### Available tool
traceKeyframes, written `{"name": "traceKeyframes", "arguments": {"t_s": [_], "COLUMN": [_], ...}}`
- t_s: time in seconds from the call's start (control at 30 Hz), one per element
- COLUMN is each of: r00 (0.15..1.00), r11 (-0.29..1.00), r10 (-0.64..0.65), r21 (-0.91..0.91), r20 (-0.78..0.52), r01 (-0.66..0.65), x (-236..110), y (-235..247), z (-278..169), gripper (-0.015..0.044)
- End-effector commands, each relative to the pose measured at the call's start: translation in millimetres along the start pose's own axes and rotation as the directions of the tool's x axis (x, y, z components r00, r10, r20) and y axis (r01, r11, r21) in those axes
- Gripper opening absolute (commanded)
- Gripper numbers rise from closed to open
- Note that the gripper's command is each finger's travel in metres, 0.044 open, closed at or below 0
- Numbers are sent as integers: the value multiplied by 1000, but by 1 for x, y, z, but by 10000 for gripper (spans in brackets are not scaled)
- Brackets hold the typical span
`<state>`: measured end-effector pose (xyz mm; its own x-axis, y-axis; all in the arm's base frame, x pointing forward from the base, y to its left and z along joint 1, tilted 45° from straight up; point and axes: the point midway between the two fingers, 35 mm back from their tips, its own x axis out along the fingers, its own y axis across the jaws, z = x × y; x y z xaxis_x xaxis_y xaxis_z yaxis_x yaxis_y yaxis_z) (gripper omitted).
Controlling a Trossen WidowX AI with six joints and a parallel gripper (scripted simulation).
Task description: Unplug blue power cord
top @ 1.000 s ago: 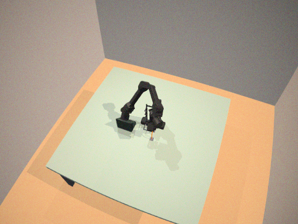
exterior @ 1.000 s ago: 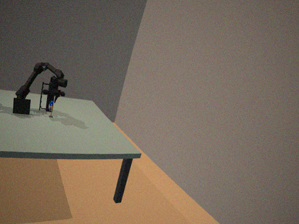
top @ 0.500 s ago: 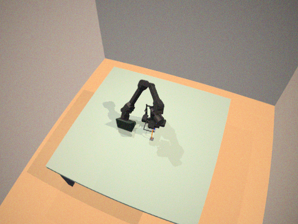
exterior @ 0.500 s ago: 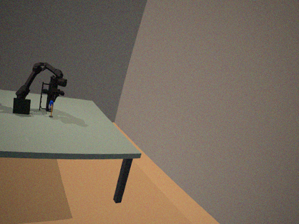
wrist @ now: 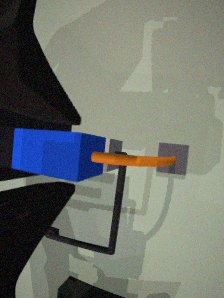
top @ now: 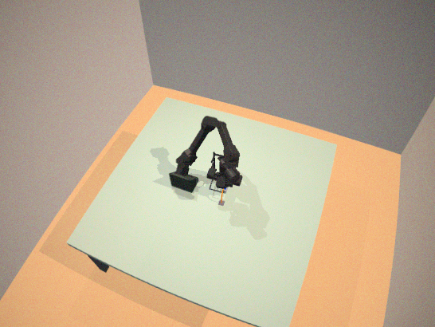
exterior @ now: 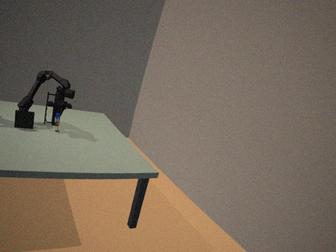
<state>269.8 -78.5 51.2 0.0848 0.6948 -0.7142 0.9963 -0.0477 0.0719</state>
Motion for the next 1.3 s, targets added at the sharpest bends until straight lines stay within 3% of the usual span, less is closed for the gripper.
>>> {"name": "traceKeyframes", "arguments": {"t_s": [0.0, 0.13, 0.4, 1.27], "r00": [1000, 1000, 1000, 1000], "r11": [1000, 1000, 1000, 1000], "r10": [3, 0, 0, 2], "r21": [3, 0, 0, 1], "r20": [-4, 0, 0, 2], "r01": [-3, 0, 0, -2], "x": [3, 1, 1, -1], "y": [0, 0, 0, 2], "z": [-2, 0, 0, 38], "gripper": [160, 55, 2, 0]}}
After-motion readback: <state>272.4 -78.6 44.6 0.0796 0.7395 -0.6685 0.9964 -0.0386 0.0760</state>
